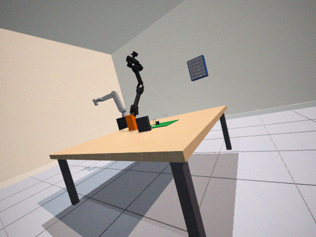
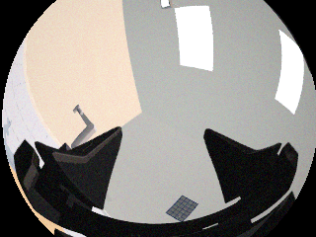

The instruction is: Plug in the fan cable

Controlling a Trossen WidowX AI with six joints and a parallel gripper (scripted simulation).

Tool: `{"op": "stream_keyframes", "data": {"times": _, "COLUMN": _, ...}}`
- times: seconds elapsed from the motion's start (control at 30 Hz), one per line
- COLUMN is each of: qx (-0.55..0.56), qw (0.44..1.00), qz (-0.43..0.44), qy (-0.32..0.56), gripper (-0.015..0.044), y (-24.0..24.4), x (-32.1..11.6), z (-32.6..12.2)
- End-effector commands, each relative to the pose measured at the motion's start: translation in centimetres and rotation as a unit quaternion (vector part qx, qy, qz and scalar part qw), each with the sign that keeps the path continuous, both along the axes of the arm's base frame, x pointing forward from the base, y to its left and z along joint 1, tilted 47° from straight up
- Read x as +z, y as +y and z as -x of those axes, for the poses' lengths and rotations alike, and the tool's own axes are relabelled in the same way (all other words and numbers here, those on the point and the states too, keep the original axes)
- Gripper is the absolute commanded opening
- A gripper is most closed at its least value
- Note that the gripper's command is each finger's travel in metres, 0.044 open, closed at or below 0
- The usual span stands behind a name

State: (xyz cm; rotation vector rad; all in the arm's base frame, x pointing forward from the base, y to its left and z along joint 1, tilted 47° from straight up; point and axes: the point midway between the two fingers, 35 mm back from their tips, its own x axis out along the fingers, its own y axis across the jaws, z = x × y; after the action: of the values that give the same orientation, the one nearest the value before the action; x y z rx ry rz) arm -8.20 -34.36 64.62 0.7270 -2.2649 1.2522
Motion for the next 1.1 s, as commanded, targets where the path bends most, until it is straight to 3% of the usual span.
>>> {"op": "stream_keyframes", "data": {"times": 0.0, "qx": 0.0, "qw": 1.0, "qz": 0.0, "qy": 0.0, "gripper": 0.0426, "y": 0.0, "x": 0.0, "z": 0.0}}
{"op": "stream_keyframes", "data": {"times": 0.17, "qx": 0.002, "qw": 1.0, "qz": -0.015, "qy": 0.006, "gripper": 0.044, "y": -0.5, "x": -0.2, "z": -0.4}}
{"op": "stream_keyframes", "data": {"times": 0.57, "qx": 0.015, "qw": 0.954, "qz": -0.263, "qy": 0.141, "gripper": 0.044, "y": -8.9, "x": -5.2, "z": -7.9}}
{"op": "stream_keyframes", "data": {"times": 0.8, "qx": 0.036, "qw": 0.88, "qz": -0.391, "qy": 0.268, "gripper": 0.044, "y": -13.5, "x": -9.5, "z": -13.8}}
{"op": "stream_keyframes", "data": {"times": 1.07, "qx": 0.063, "qw": 0.73, "qz": -0.515, "qy": 0.444, "gripper": 0.044, "y": -17.2, "x": -17.8, "z": -22.5}}
